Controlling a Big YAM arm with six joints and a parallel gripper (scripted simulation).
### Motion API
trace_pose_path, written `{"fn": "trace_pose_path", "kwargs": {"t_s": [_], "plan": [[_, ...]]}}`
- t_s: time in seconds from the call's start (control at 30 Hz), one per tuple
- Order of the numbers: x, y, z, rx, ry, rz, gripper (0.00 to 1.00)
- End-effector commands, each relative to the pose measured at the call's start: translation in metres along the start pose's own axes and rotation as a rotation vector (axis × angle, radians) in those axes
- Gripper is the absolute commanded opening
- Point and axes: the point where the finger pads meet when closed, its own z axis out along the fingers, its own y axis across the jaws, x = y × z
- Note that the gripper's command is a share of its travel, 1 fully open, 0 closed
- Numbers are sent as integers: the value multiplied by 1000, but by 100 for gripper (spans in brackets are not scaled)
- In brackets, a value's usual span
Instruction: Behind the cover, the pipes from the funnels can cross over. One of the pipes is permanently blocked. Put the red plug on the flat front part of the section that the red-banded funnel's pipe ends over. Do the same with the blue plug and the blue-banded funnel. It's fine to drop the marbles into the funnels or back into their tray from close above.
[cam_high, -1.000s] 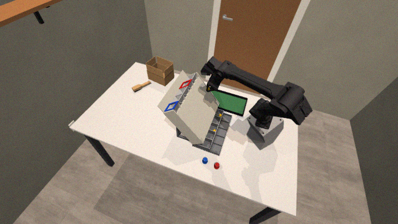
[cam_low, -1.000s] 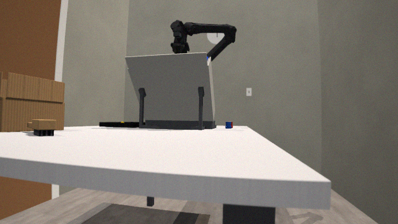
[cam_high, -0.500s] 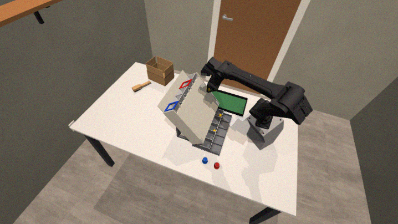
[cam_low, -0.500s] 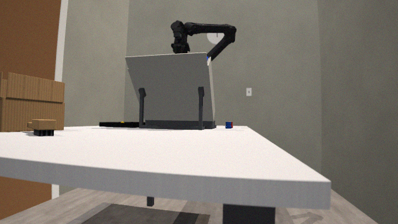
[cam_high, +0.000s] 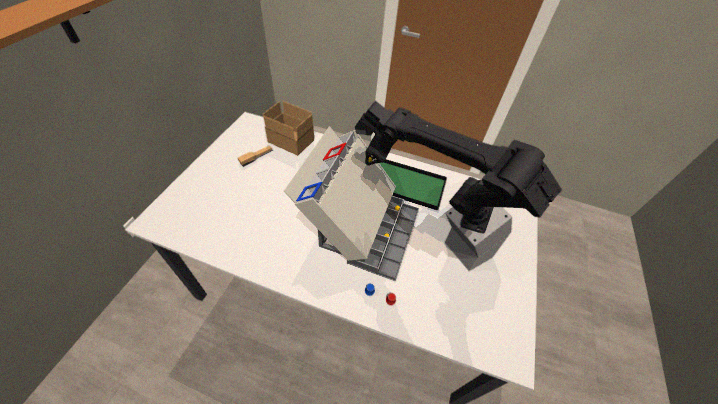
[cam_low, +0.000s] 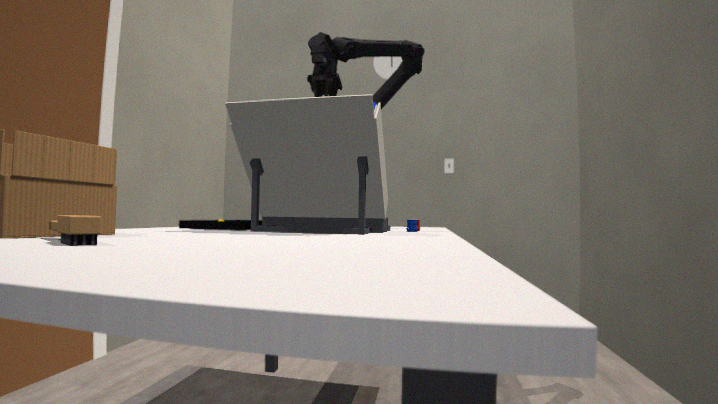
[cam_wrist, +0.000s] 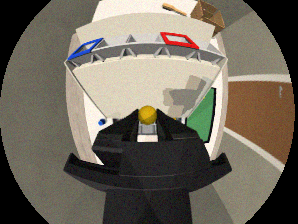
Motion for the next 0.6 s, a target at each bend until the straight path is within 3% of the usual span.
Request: {"fn": "trace_pose_path", "kwargs": {"t_s": [0.0, 0.27, 0.57], "plan": [[-58, 4, 11, -5, -32, -14, 0], [-124, 4, 40, -4, -29, -12, 0], [-138, 5, 46, -5, -32, -13, 0]]}}
